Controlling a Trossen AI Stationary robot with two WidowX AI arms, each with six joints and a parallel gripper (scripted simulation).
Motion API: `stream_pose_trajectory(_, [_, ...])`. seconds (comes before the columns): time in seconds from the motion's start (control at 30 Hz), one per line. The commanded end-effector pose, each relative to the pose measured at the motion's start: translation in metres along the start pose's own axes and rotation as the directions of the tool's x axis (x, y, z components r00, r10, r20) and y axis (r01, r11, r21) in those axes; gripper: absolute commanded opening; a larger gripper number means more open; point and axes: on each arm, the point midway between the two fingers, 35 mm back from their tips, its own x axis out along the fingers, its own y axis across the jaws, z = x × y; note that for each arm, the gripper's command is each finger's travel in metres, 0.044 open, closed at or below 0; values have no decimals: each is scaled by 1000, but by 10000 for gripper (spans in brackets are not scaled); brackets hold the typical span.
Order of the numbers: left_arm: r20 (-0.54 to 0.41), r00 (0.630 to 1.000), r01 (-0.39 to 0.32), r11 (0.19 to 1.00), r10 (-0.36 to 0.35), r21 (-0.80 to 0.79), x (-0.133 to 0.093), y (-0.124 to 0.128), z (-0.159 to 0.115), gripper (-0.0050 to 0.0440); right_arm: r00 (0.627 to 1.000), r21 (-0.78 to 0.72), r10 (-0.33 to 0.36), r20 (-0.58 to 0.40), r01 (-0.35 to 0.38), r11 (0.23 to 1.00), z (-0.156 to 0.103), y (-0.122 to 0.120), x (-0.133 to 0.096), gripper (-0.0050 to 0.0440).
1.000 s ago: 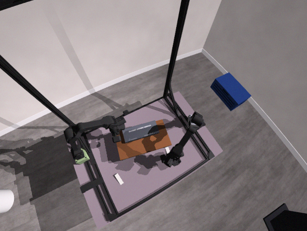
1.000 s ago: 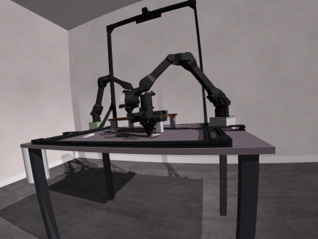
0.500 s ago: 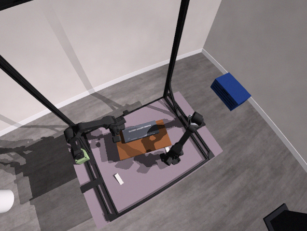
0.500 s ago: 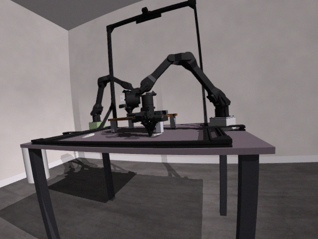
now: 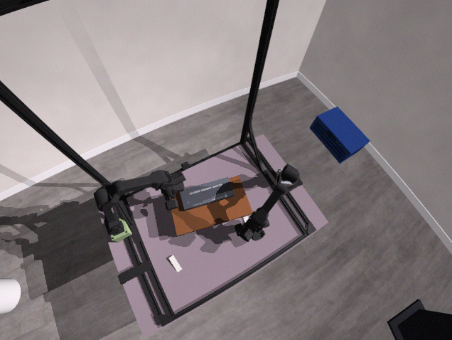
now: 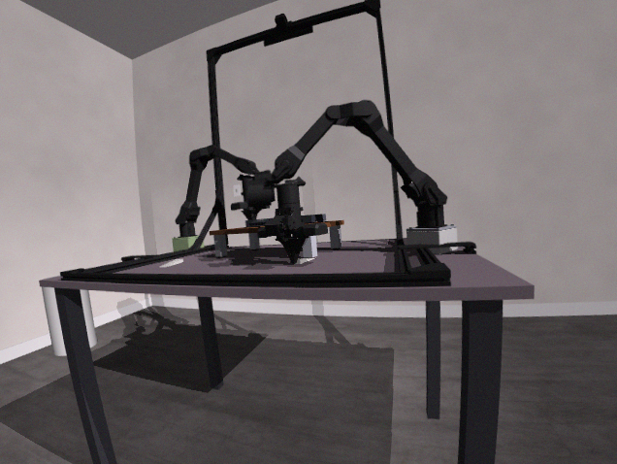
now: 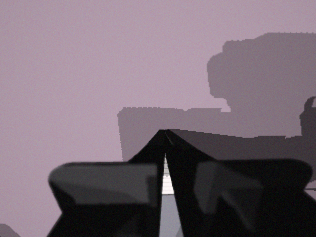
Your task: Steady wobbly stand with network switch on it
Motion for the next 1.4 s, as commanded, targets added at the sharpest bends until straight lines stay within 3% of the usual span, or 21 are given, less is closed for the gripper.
stream_pose_trajectory(0.0, [-3, 1000, 2, 1000, -2, -5, -1, 1, -2, 0, 1000, 3, -2, -15, 2, 1000, -1, 0, 8, 0])
stream_pose_trajectory(1.37, [-3, 1000, 2, 1000, -2, -5, -1, 1, -18, 0, 1000, 3, -2, -15, 2, 1000, -1, 0, 8, 0])
